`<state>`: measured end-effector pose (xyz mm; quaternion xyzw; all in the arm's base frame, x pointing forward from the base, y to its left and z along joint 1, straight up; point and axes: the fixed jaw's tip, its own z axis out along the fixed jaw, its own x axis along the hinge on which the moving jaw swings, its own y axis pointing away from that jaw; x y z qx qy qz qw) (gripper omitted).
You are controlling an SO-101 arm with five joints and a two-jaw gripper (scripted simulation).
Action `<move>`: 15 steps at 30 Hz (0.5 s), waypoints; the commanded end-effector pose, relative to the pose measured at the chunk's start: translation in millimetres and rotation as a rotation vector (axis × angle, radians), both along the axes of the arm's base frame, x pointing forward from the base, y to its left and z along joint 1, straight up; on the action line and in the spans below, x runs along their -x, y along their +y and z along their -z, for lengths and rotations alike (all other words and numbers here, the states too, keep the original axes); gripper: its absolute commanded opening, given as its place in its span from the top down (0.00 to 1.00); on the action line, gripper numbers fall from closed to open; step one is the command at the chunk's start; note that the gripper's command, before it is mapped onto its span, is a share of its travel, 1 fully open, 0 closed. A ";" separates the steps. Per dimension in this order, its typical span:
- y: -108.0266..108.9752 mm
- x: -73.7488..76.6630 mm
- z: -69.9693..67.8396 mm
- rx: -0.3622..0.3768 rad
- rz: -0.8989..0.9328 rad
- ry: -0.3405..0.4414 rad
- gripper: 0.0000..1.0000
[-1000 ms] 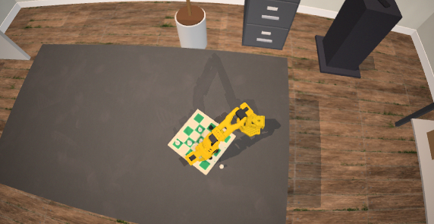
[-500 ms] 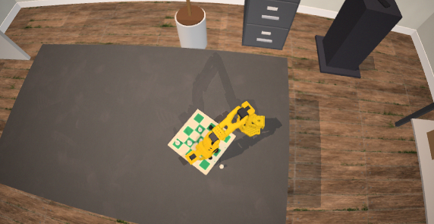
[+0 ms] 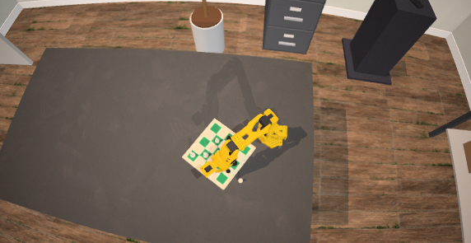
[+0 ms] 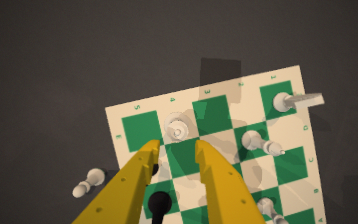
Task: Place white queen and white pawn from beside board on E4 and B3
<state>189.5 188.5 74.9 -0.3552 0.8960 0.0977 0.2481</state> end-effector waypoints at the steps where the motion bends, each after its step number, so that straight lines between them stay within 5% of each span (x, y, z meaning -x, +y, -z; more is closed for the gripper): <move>1: 2.5 1.4 -9.0 -0.012 -0.005 -0.006 0.88; 15: 2.8 2.7 -13.8 -0.010 -0.009 -0.004 0.88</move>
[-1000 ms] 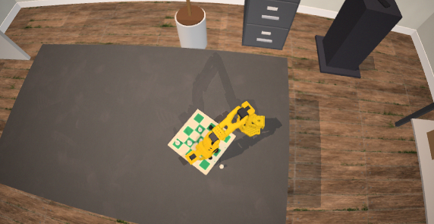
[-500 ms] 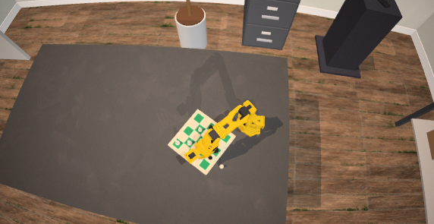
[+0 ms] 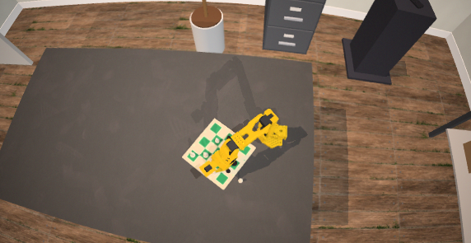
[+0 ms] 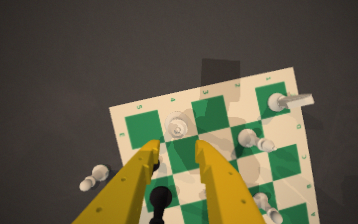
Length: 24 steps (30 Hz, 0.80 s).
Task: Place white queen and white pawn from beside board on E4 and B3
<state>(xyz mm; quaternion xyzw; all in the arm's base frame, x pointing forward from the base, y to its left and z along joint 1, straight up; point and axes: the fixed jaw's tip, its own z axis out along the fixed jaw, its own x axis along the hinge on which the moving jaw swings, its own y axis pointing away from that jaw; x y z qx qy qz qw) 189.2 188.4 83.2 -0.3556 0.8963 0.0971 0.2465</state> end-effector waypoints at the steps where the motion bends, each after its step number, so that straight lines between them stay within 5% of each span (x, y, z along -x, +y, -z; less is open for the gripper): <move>1: 3.9 4.7 -5.3 -0.008 -0.018 -0.002 0.88; 5: 7.8 14.5 -4.6 0.011 -0.055 0.016 0.88; 14: 21.0 92.4 -1.8 0.183 -0.348 0.138 0.90; 24: 20.7 99.8 -1.9 0.202 -0.376 0.147 0.91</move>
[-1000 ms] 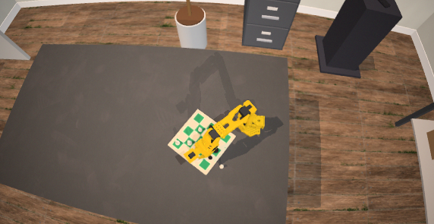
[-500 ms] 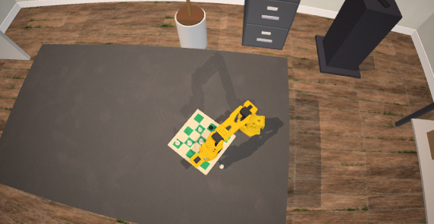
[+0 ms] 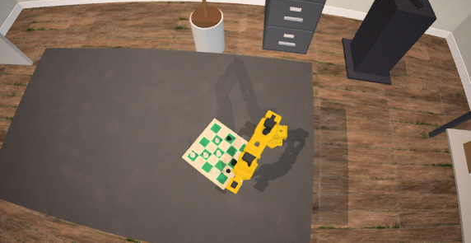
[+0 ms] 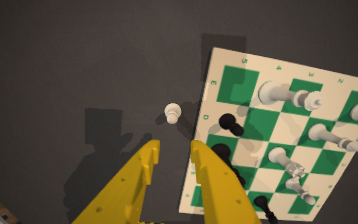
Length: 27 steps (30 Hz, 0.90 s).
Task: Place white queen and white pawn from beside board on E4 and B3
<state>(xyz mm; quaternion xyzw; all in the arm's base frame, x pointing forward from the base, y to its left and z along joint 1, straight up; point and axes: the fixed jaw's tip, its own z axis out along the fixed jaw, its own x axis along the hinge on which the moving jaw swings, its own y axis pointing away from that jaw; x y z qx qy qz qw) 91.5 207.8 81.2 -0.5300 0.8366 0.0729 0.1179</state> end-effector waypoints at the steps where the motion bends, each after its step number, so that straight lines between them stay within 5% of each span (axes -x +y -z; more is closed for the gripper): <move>1: 1.3 2.1 -3.9 -0.010 -0.004 -0.002 0.91; 27: -1.8 6.1 0.3 -0.010 -0.015 -0.001 0.91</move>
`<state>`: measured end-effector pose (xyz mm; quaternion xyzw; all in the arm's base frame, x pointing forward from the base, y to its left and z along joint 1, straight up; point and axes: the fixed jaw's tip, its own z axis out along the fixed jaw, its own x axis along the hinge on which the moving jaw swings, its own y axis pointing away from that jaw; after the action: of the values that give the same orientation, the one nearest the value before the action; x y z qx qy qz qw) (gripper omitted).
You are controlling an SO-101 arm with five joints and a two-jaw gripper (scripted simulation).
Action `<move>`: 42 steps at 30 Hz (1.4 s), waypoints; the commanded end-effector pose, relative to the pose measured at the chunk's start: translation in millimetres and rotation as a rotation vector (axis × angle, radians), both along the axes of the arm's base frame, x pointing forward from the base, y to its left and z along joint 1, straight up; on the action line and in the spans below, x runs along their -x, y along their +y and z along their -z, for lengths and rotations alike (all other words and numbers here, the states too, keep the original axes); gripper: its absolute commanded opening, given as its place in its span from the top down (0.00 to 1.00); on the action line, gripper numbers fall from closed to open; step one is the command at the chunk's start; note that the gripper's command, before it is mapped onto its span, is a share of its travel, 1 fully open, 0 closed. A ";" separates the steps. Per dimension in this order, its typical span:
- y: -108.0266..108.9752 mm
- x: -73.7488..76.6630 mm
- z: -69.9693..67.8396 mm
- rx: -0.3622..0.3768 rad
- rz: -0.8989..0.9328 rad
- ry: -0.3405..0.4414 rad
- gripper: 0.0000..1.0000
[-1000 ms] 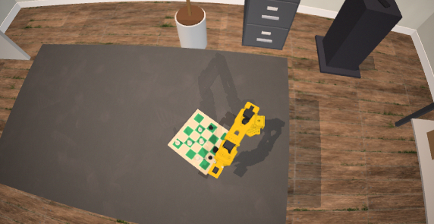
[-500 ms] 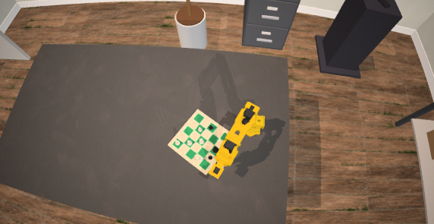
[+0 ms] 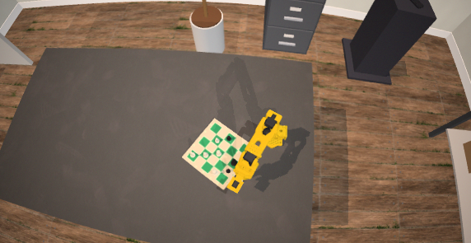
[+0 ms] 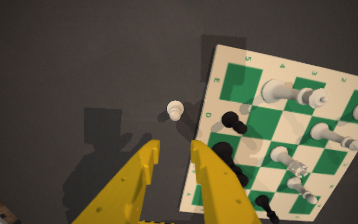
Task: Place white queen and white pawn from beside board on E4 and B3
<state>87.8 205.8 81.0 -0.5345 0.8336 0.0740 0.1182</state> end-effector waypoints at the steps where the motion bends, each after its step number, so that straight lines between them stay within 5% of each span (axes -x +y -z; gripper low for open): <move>1: 0.2 2.4 0.1 -0.008 -0.004 -0.001 0.91; 21: 0.5 2.2 14.1 -0.008 -0.004 -0.001 0.91; 42: 1.3 1.9 58.8 -0.007 -0.004 0.000 0.91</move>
<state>88.5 207.2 30.0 -0.5339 0.8327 0.0779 0.1243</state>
